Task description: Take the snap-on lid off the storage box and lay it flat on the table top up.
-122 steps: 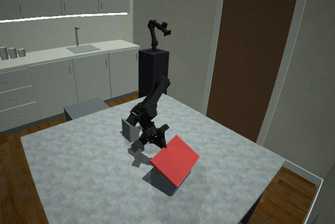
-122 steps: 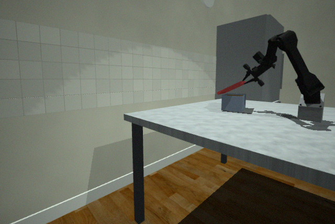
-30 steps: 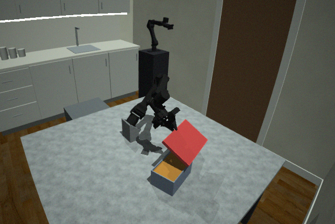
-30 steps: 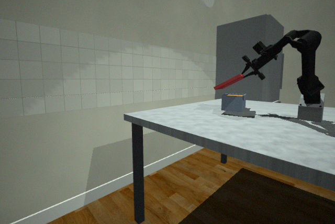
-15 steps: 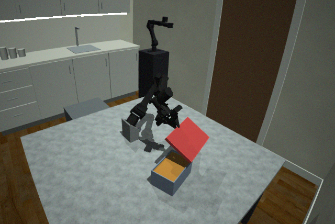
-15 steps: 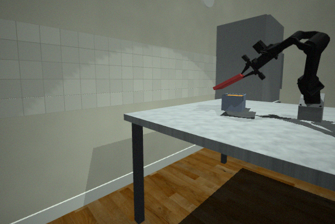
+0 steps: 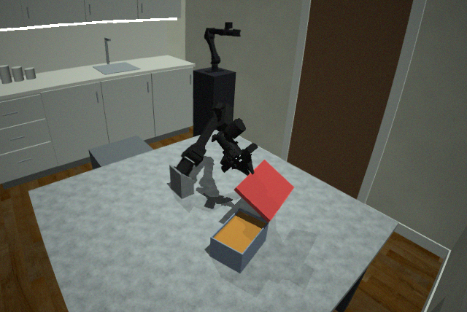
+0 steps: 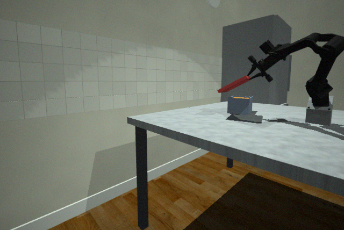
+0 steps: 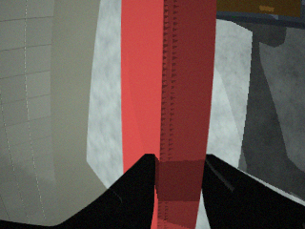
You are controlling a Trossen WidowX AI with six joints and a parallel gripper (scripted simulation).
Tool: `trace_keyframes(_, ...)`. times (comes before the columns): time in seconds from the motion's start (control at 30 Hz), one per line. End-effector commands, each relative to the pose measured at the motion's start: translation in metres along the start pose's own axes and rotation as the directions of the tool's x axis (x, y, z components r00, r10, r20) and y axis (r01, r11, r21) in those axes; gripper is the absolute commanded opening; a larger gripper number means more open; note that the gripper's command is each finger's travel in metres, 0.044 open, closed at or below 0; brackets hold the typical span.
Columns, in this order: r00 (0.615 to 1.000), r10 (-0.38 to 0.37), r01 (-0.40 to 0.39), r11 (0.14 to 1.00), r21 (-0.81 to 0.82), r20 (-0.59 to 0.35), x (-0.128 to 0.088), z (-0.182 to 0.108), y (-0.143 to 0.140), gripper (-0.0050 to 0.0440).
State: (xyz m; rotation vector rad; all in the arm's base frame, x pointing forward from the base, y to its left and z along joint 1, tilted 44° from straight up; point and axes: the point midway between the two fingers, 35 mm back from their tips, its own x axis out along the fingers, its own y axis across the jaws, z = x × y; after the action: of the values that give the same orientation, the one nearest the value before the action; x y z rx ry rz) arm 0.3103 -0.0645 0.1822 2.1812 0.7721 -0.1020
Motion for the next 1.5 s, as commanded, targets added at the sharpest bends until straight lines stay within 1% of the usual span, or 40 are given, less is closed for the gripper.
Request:
trace_keyframes(0.0, 1.000, 0.003, -0.003, 1.000, 0.000, 0.008, -0.001, -0.006, 0.000, -0.0050)
trace_keyframes(1.0, 1.000, 0.003, -0.003, 1.000, 0.000, 0.008, -0.003, -0.069, -0.003, -0.0050)
trace_keyframes(1.07, 1.000, 0.003, -0.003, 1.000, 0.000, 0.008, -0.003, -0.069, -0.003, -0.0050)
trace_keyframes(1.47, 1.000, 0.003, -0.003, 1.000, 0.000, 0.008, -0.004, -0.097, -0.004, -0.0050)
